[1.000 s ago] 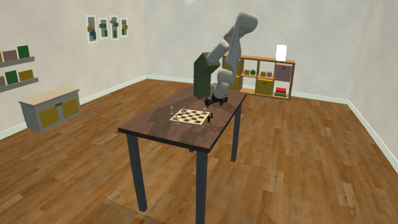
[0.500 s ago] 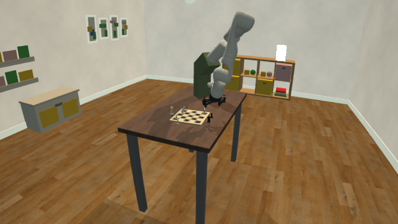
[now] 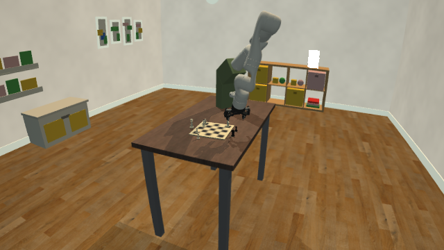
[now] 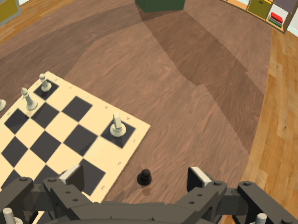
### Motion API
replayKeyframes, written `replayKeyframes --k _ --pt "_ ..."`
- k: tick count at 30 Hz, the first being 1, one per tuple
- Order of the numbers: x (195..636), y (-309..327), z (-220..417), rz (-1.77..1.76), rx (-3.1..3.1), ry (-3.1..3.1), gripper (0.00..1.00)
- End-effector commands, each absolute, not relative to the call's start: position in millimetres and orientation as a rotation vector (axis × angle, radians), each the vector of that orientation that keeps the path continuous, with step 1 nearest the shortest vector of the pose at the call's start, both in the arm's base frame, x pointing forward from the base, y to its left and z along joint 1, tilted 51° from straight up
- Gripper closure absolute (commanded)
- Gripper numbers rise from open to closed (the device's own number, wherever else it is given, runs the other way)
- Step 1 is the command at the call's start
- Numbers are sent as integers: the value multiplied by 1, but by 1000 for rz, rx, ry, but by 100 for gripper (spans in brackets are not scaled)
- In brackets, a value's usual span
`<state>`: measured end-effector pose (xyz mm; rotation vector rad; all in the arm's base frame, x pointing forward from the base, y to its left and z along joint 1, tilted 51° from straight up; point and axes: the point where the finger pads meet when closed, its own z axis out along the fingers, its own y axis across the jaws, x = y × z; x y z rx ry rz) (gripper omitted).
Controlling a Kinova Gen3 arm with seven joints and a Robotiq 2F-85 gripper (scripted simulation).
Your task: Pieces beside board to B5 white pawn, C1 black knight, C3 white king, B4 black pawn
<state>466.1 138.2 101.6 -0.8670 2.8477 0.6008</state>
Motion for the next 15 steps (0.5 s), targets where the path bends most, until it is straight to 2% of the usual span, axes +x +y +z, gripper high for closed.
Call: replayKeyframes --k 1,15 --pt "469 137 101 613 -856 2841 0" --pt "485 122 99 689 -732 2816 0"
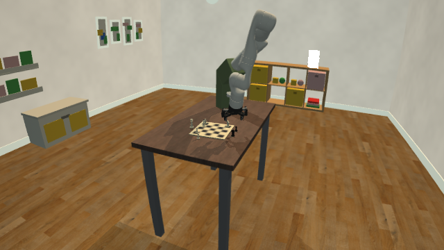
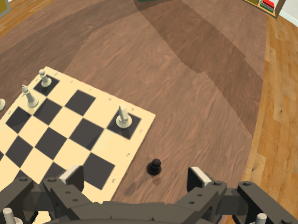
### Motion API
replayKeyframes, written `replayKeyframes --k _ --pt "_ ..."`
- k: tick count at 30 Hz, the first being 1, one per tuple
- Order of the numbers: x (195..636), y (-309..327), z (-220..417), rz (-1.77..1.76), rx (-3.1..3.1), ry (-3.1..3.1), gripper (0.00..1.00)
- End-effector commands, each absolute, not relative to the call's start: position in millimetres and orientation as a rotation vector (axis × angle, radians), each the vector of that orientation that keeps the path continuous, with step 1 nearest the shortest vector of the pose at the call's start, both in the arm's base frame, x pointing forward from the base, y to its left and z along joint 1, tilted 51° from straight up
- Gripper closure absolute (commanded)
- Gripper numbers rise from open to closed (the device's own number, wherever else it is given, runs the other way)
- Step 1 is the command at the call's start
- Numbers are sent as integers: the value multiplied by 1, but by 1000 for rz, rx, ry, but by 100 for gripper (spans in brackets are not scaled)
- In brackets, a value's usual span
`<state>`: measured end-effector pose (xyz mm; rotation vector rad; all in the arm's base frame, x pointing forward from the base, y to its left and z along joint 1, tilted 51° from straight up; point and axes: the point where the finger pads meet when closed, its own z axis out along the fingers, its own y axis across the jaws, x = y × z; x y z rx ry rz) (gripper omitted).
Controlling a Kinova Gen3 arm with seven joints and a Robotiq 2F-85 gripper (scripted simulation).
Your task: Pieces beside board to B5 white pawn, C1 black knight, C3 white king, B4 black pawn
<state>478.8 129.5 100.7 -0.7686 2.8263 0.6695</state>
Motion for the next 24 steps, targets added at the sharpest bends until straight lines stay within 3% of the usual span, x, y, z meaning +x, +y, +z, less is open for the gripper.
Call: replayKeyframes --k 1,11,24 --pt "493 114 98 723 -671 2802 0" --pt "523 77 97 827 -437 2730 0" --pt "574 -28 99 929 25 2524 0"
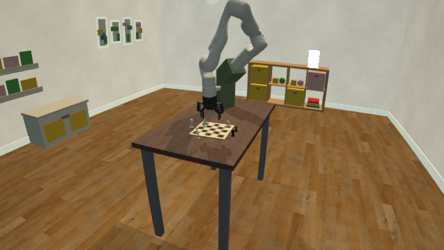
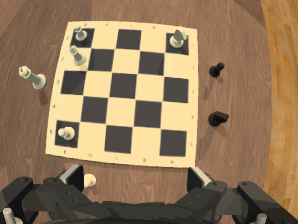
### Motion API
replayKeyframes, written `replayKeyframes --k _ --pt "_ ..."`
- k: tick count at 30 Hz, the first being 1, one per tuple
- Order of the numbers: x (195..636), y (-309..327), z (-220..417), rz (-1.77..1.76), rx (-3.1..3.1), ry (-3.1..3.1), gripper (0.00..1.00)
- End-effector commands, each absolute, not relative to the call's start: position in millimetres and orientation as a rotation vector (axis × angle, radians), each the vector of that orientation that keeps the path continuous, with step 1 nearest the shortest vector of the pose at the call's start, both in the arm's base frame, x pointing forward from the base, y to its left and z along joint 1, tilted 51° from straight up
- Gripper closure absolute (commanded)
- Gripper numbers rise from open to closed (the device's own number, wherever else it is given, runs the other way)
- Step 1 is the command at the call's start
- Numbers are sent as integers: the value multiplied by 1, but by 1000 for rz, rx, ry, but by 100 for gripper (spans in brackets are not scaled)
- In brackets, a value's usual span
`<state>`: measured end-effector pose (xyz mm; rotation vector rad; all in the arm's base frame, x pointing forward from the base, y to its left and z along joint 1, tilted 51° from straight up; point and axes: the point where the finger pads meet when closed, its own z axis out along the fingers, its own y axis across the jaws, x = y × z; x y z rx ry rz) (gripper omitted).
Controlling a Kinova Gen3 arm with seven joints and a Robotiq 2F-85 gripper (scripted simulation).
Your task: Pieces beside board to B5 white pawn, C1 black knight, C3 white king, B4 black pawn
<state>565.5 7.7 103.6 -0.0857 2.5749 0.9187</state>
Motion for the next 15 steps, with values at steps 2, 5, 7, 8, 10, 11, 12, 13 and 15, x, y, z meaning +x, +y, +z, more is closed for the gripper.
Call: replayKeyframes --k 2,5,7,8,10,11,12,13,15 --pt "578 -42 99 933 73 2498 0" --pt "578 -42 99 933 73 2498 0" --pt "578 -42 99 933 73 2498 0" --pt "578 -42 99 933 73 2498 0" --pt "578 -42 99 933 73 2498 0" --pt "578 -42 99 933 73 2498 0" --pt "578 -42 99 933 73 2498 0" --pt "578 -42 99 933 73 2498 0" --pt "580 -48 99 934 94 2487 0"
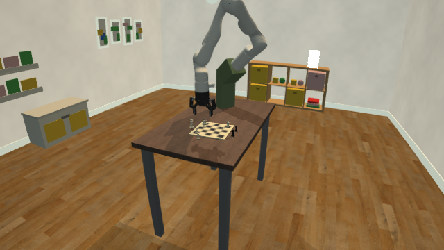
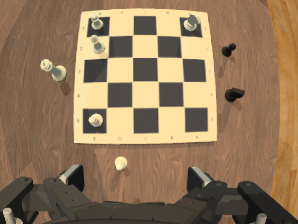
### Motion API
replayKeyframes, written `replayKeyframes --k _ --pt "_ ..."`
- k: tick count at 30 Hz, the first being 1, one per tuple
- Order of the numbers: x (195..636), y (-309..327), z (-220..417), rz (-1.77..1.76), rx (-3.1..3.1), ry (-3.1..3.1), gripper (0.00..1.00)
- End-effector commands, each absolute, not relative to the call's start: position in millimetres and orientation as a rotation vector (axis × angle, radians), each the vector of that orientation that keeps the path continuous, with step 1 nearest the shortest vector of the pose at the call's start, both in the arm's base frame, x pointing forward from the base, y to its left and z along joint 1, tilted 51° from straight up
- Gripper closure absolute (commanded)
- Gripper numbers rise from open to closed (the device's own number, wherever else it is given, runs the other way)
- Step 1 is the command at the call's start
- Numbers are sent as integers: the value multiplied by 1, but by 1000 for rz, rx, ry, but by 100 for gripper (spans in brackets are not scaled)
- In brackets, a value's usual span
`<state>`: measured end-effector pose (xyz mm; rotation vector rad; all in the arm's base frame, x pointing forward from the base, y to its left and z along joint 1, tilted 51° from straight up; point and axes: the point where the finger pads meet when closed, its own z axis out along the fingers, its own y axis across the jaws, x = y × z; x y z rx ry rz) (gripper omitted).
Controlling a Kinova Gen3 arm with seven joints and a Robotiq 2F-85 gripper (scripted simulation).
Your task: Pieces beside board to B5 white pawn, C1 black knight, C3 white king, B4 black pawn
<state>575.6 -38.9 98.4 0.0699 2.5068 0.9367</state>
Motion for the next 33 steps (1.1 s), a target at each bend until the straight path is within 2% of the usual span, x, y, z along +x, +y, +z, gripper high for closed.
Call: replayKeyframes --k 1,10,33 --pt "581 -53 99 935 111 2477 0" --pt "585 -72 99 937 172 2443 0" --pt "585 -73 99 937 175 2441 0"
